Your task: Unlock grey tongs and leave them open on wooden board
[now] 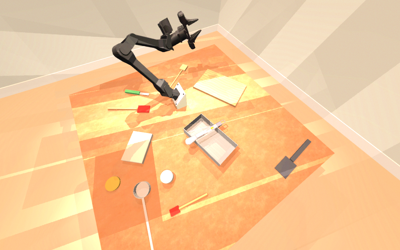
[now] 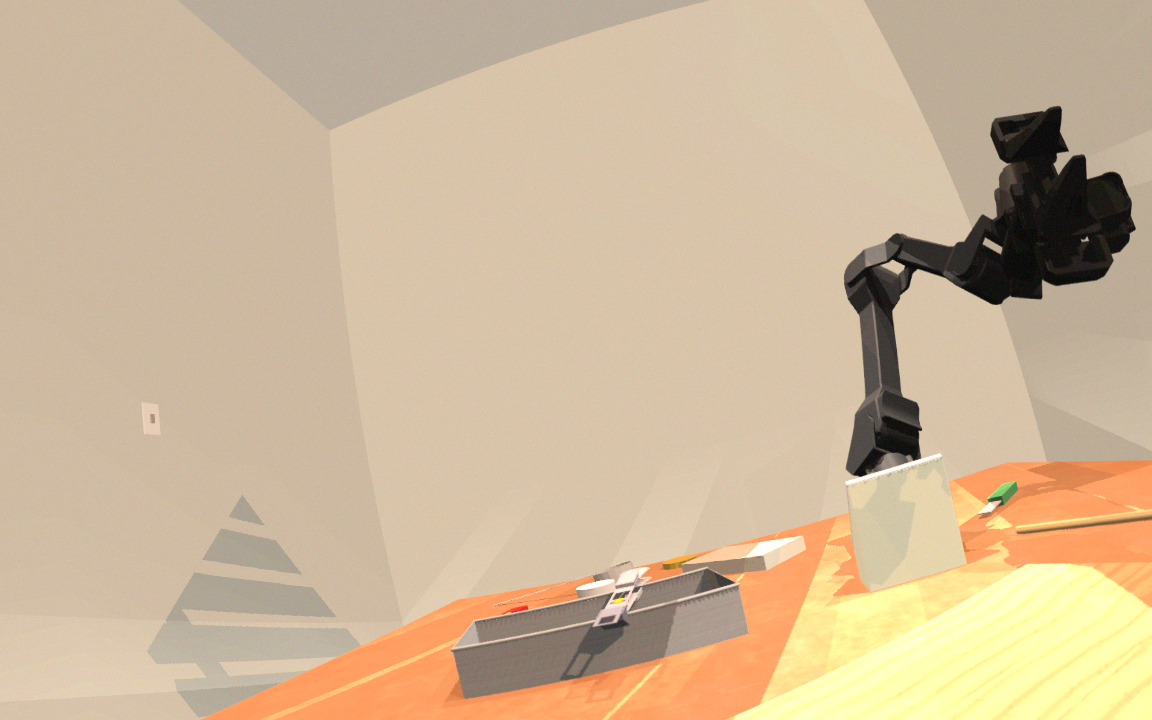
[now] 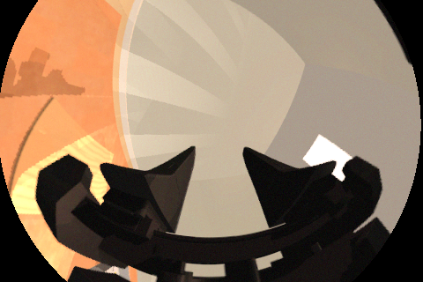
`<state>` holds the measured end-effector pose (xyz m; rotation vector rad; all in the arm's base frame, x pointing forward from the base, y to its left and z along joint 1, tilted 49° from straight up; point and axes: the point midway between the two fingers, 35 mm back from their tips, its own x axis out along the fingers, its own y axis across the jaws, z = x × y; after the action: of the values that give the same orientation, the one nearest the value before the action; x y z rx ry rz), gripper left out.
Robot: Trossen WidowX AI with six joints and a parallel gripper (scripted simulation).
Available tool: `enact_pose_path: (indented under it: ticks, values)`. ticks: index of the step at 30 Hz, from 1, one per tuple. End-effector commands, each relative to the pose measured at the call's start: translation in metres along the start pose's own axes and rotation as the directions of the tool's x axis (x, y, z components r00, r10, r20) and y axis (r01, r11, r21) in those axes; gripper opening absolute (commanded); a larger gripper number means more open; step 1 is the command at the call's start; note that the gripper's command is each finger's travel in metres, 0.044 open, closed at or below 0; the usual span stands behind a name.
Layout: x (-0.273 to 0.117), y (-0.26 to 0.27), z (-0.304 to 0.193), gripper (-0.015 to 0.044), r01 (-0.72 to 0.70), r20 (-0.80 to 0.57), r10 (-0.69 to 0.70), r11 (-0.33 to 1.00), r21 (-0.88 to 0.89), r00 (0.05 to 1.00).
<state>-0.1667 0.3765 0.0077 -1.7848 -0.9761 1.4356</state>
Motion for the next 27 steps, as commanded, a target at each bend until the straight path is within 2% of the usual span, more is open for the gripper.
enact_pose_path:
  ticks: [1, 5, 9, 13, 20, 27]
  values:
    - [0.026, 0.006, -0.07, 0.026, -0.089, -0.15, 0.096, 0.995, 0.052, 0.984]
    - [0.039, 0.022, -0.132, 0.026, -0.172, -0.279, 0.195, 0.98, 0.103, 0.94]
    - [0.041, 0.029, -0.154, 0.026, -0.203, -0.311, 0.236, 0.97, 0.136, 0.921]
    - [0.04, 0.046, -0.205, 0.026, -0.257, -0.403, 0.316, 0.946, 0.196, 0.859]
    - [0.017, 0.092, -0.308, 0.026, -0.38, -0.54, 0.514, 0.858, 0.347, 0.667]
    - [-0.035, 0.147, -0.391, 0.026, -0.478, -0.574, 0.704, 0.708, 0.519, 0.419]
